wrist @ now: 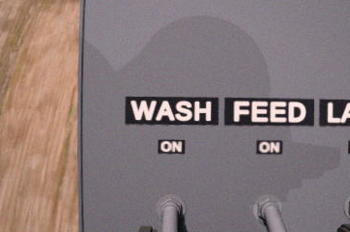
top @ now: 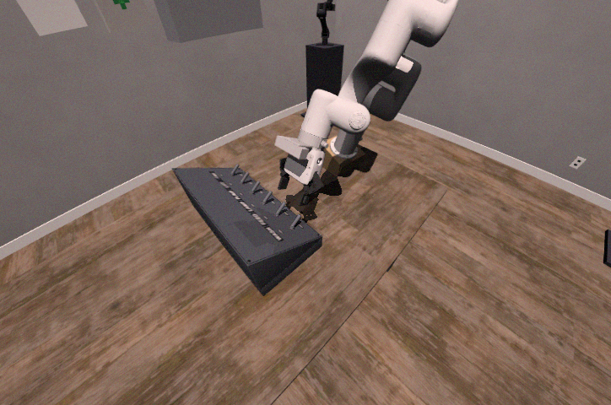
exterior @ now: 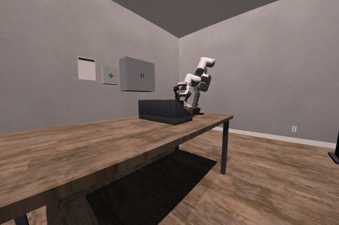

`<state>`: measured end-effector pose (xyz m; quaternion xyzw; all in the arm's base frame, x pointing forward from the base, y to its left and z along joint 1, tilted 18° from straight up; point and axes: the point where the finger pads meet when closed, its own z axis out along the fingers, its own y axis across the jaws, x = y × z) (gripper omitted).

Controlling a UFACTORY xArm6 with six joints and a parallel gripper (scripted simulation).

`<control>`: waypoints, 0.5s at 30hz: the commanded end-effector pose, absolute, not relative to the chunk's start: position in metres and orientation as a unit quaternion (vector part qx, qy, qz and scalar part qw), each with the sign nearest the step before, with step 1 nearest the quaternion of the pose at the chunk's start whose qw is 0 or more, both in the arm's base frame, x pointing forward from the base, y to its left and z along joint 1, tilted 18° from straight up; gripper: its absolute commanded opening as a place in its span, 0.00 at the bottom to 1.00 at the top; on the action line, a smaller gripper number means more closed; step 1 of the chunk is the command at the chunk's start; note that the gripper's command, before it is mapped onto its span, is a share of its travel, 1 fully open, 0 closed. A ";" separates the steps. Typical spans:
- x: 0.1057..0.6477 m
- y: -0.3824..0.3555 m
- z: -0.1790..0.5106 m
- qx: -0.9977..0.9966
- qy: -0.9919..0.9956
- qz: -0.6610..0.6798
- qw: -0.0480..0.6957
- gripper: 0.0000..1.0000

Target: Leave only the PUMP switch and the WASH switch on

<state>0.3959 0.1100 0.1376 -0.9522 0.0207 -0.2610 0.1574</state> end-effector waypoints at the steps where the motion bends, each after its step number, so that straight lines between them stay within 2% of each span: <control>1: 0.397 0.100 0.135 -0.951 0.021 -0.263 0.158 1.00; 15: 0.399 0.060 0.122 -0.951 0.021 -0.263 0.158 1.00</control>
